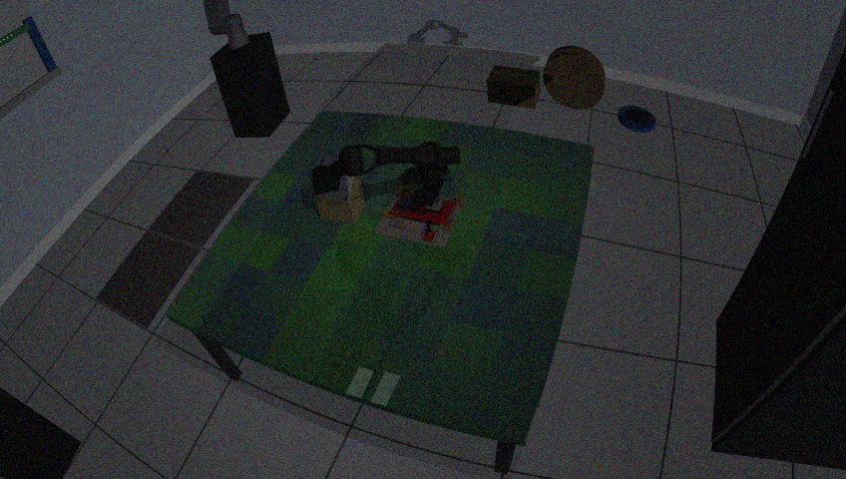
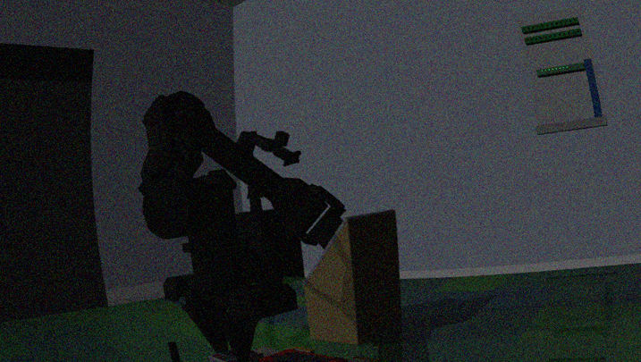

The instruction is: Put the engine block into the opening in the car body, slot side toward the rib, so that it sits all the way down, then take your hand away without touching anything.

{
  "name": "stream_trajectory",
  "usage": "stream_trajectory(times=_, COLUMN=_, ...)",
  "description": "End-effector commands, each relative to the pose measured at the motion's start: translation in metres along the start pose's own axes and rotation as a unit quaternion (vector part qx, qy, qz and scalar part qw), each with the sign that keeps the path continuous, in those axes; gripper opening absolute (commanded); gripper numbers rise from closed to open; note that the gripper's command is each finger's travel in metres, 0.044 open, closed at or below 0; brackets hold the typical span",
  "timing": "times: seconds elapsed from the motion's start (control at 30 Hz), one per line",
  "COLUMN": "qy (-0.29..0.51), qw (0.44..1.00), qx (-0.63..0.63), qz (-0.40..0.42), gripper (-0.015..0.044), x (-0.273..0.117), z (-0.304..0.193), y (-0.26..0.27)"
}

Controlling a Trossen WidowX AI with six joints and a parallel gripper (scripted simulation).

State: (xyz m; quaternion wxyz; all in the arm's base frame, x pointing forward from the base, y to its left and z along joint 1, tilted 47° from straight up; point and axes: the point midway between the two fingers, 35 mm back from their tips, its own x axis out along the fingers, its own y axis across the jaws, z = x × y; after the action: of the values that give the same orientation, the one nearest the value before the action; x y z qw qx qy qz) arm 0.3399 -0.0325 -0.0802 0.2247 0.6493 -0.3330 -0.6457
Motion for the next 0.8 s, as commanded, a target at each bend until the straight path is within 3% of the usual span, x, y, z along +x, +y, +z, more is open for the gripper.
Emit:
stream_trajectory(times=0.0, qy=-0.001, qw=1.000, qx=-0.005, qz=0.003, gripper=0.0159, x=0.0026, z=0.0010, y=-0.0001)
stream_trajectory(times=0.77, qy=-0.001, qw=1.000, qx=-0.004, qz=0.003, gripper=0.0159, x=0.0074, z=0.0010, y=-0.0001)
